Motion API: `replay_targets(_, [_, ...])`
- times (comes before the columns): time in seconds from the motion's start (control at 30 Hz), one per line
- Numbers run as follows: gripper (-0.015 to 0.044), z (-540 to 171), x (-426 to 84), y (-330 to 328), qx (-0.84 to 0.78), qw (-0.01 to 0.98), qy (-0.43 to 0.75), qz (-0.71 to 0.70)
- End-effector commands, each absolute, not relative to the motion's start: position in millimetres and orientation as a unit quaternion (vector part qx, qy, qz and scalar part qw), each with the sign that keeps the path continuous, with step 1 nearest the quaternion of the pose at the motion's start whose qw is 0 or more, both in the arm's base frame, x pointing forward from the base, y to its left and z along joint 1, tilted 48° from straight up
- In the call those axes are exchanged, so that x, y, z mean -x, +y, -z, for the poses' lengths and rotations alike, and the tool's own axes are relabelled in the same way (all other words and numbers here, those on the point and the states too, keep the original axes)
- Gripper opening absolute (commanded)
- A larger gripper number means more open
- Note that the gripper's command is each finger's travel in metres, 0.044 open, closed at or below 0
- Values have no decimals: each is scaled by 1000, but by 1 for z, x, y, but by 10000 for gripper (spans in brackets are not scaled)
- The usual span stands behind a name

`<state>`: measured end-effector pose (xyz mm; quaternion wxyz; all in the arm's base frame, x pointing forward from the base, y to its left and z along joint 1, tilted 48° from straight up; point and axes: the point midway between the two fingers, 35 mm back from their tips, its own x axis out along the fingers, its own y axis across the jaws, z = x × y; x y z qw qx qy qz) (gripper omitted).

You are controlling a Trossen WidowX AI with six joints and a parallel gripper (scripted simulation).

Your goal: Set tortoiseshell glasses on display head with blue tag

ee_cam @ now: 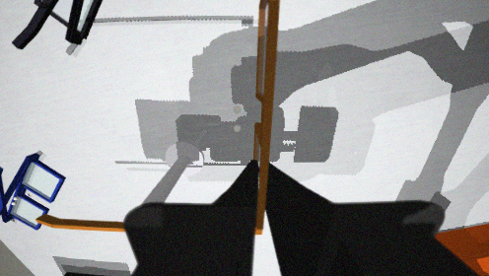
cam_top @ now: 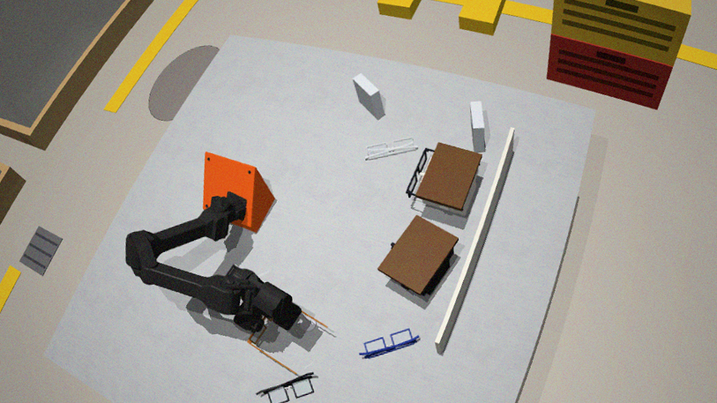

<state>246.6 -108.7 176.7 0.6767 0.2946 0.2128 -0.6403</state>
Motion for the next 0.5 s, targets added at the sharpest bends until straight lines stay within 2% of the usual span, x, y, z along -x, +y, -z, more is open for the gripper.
replay_targets(0.0, [0,-177,-246,-108,-296,676,211,641])
replay_targets(0.47, [0,-172,-248,-101,-297,676,212,641])
